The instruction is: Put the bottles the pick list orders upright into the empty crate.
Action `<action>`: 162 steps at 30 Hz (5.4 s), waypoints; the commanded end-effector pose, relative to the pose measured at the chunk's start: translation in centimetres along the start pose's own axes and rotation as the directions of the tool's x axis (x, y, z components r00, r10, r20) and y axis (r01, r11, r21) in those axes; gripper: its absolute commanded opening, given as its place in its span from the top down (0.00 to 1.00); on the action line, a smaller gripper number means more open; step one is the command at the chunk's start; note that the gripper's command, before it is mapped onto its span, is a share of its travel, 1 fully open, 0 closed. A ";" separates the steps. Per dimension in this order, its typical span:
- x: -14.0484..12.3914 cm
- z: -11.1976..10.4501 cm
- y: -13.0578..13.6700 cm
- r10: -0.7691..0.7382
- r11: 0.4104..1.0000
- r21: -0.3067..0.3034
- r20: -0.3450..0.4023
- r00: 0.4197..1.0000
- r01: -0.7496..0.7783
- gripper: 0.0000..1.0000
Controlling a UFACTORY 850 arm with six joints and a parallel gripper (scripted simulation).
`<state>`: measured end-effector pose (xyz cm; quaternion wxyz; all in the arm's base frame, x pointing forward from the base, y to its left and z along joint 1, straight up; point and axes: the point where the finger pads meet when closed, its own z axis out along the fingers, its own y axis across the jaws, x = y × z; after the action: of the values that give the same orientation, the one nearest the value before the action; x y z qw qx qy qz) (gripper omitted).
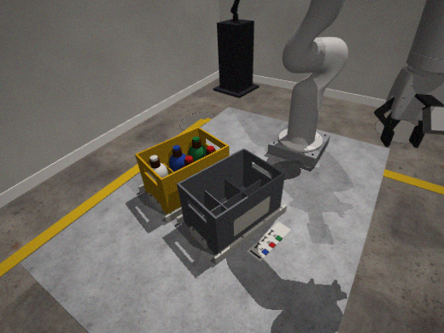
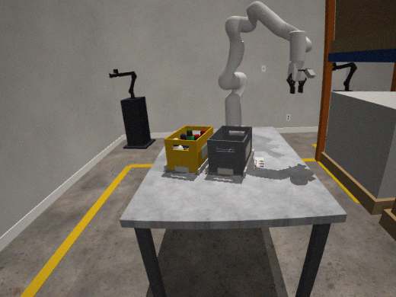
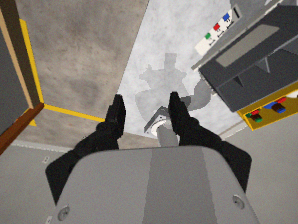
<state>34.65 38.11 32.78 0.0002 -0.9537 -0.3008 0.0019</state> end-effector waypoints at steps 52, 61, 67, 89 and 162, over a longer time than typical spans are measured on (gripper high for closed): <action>6.8 7.5 20.1 0.638 0.770 0.001 -0.002 0.770 -0.638 0.35; 8.2 9.0 24.1 0.638 0.770 0.001 -0.002 0.770 -0.638 0.35; 8.8 9.7 25.9 0.638 0.770 0.001 -0.002 0.770 -0.638 0.35; 11.6 12.9 34.5 0.638 0.770 0.001 -0.002 0.770 -0.638 0.35; 6.2 11.2 40.1 0.707 0.707 0.001 -0.002 0.707 -0.707 0.35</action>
<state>62.85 10.22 21.06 -0.0008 -0.9962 0.0871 0.0019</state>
